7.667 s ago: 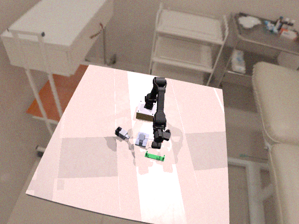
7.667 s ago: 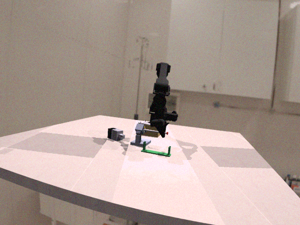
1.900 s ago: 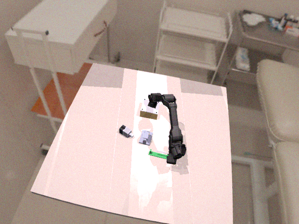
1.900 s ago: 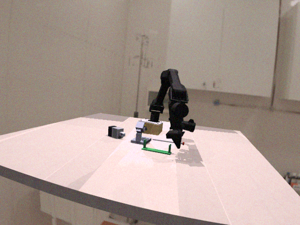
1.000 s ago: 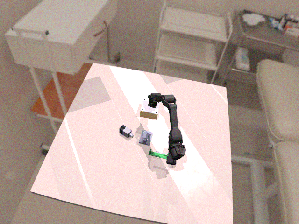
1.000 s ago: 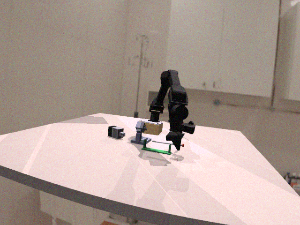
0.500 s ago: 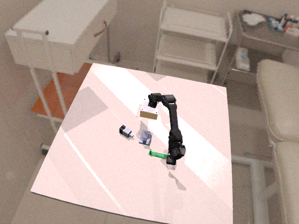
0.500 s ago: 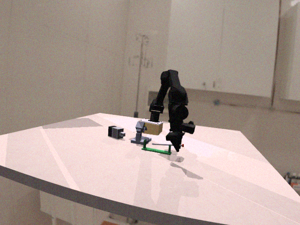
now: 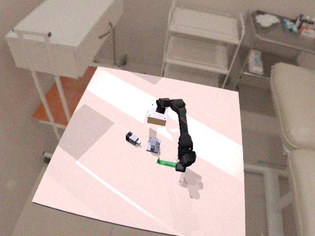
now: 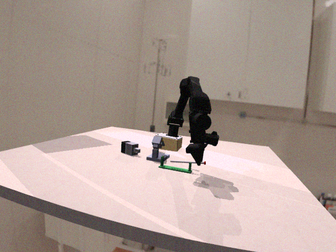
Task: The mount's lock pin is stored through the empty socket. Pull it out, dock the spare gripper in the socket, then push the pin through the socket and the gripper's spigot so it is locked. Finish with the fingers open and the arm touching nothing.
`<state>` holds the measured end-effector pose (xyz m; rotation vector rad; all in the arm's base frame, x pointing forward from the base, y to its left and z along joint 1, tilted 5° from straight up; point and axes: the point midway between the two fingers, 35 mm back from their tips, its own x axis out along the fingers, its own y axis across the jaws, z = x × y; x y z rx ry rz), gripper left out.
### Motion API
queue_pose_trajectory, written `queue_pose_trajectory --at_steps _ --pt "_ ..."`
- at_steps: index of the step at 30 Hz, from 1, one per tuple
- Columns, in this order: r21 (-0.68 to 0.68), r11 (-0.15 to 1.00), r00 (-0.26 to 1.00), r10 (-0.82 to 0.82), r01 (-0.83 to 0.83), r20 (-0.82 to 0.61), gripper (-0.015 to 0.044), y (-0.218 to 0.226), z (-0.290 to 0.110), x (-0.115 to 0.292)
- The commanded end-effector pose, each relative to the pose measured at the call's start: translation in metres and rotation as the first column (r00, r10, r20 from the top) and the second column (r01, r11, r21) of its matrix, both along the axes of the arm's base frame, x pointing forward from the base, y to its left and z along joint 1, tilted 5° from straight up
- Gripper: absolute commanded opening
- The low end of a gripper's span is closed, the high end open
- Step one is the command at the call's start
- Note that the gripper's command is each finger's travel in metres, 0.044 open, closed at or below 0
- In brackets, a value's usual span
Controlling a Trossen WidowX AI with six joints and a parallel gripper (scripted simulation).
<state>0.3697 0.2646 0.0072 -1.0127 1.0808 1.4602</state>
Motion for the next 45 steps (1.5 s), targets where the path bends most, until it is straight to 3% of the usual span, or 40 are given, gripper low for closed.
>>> queue_pose_trajectory --at_steps 1,29,34,40,45 --pt "0.001 1.0 1.0 0.0 0.0 0.002 0.02 -0.001 0.011 0.001" --pt "-0.021 1.0 0.999 -0.008 0.007 -0.037 0.02 -0.006 0.055 -0.003" --pt "-0.023 1.0 0.999 -0.008 0.007 -0.039 0.0331 -0.006 0.046 -0.003" --pt "-0.038 0.999 0.999 -0.011 0.012 0.035 0.018 -0.04 0.077 0.007" --pt "-0.06 0.998 0.996 0.006 0.0 0.092 0.018 -0.067 0.1 0.013"
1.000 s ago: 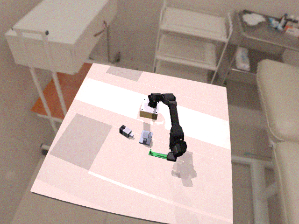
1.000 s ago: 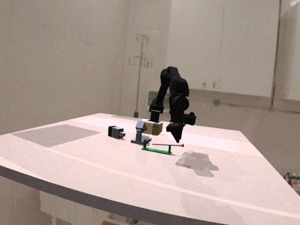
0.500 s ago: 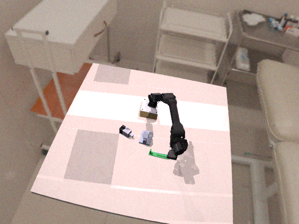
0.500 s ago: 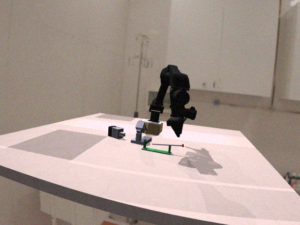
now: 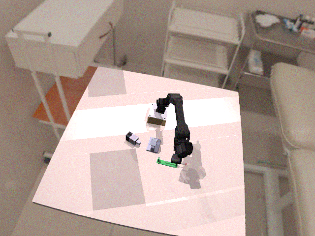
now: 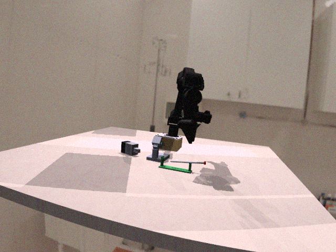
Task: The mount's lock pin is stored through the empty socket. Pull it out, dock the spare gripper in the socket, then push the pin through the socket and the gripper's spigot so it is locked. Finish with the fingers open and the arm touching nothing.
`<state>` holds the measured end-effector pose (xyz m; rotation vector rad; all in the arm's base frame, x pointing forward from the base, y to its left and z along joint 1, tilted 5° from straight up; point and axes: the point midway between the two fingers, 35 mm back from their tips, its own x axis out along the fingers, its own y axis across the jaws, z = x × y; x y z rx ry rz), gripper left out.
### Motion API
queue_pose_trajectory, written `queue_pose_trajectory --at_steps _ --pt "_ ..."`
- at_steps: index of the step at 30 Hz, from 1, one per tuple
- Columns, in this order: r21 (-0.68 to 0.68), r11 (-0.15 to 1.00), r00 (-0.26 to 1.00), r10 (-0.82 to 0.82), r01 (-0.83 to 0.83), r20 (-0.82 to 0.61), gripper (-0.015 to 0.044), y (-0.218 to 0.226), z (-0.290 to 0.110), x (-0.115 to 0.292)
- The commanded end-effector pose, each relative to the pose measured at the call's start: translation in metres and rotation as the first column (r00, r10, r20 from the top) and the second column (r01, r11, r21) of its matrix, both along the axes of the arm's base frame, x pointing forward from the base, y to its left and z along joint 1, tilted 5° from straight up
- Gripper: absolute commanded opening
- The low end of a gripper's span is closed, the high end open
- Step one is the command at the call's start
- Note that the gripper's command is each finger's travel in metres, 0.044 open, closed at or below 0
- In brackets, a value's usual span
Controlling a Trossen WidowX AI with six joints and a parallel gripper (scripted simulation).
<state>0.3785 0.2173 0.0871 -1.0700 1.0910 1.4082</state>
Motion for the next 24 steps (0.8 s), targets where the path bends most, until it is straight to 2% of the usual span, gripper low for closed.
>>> queue_pose_trajectory --at_steps 1,6,13,24 --pt "-0.013 1.0 0.999 0.01 -0.009 0.051 0.018 -0.021 0.021 0.004" --pt "-0.013 1.0 0.999 0.01 -0.009 0.051 0.018 -0.02 0.015 0.004" --pt "-0.013 1.0 0.999 0.01 -0.009 0.051 0.018 -0.017 -0.046 0.001" --pt "-0.013 1.0 0.999 0.01 -0.009 0.051 0.018 -0.016 -0.059 0.001"
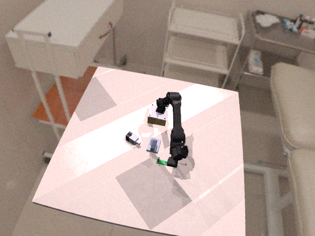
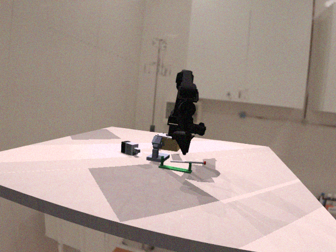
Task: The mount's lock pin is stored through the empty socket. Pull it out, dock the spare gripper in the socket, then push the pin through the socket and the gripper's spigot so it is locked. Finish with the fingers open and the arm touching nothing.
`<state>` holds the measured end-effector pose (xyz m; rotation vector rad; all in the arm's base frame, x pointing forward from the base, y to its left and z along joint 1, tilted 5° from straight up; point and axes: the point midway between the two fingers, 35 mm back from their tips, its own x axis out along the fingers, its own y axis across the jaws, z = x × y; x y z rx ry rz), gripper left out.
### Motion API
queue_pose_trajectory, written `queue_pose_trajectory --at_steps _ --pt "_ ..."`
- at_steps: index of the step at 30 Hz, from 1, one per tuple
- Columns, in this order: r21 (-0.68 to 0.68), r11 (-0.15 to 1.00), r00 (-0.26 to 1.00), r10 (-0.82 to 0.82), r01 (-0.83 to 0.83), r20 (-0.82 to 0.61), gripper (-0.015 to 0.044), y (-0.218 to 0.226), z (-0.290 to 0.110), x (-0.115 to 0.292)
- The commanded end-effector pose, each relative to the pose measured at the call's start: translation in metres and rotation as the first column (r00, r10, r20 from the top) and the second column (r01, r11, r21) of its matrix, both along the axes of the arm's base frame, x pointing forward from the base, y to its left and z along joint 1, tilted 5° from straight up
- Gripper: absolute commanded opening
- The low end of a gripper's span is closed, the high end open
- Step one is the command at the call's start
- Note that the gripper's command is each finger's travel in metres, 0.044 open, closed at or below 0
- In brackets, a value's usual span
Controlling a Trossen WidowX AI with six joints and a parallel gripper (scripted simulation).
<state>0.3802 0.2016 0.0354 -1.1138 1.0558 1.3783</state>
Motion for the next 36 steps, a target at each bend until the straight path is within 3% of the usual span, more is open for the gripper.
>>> queue_pose_trajectory --at_steps 1,36 --pt "-0.004 1.0 1.0 -0.001 0.001 -0.001 0.018 0.0 -0.009 0.0" --pt "-0.004 1.0 1.0 -0.001 0.001 -0.001 0.018 0.003 -0.057 -0.003"
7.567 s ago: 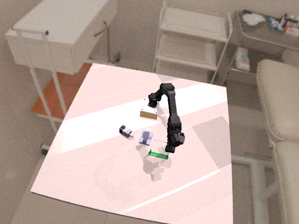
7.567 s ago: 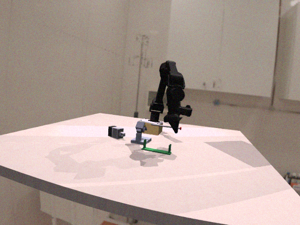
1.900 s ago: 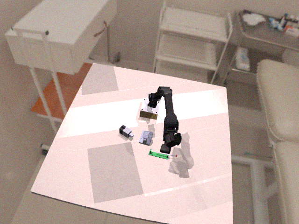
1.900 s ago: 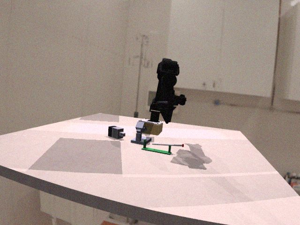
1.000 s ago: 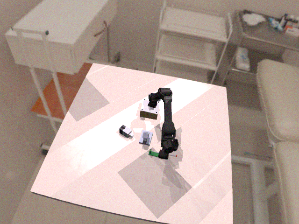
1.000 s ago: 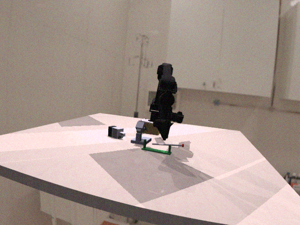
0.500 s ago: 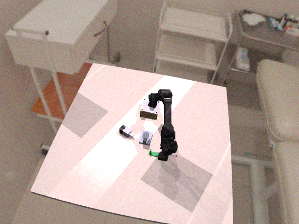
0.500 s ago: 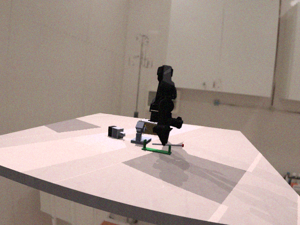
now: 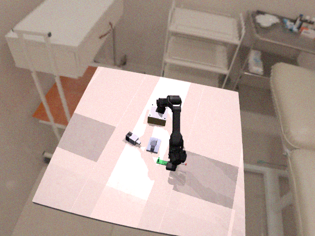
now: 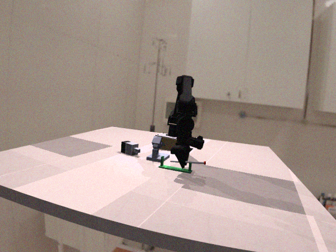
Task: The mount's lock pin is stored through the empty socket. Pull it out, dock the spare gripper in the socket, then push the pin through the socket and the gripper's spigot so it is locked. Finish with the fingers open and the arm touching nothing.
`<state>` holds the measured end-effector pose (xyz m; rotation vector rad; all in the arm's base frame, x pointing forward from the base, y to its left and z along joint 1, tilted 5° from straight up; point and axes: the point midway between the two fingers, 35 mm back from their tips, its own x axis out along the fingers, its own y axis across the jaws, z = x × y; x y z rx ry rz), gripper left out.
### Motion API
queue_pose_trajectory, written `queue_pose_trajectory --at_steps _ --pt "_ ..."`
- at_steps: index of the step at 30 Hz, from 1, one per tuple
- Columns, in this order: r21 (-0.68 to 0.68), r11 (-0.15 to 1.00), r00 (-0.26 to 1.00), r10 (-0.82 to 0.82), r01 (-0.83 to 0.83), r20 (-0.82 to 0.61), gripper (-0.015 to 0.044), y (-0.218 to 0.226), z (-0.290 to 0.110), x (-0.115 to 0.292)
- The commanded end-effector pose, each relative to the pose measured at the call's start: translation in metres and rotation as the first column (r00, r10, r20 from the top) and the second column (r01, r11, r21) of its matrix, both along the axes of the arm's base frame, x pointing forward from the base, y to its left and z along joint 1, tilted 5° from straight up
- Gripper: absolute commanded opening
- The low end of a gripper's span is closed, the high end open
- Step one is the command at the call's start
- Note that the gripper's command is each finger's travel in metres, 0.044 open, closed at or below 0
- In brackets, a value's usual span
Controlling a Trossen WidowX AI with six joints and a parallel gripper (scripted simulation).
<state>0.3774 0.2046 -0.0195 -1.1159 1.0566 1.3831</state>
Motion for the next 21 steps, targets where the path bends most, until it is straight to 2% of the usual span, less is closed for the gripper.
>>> queue_pose_trajectory --at_steps 1,7,21 --pt "-0.003 1.0 1.0 -0.006 0.006 0.002 0.0154 -0.0002 -0.0019 0.0003" --pt "-0.003 1.0 1.0 -0.006 0.006 0.002 0.0 -0.0002 -0.002 0.0002" --pt "-0.001 1.0 1.0 -0.002 0.002 0.0 0.0 -0.0007 0.0065 0.0"
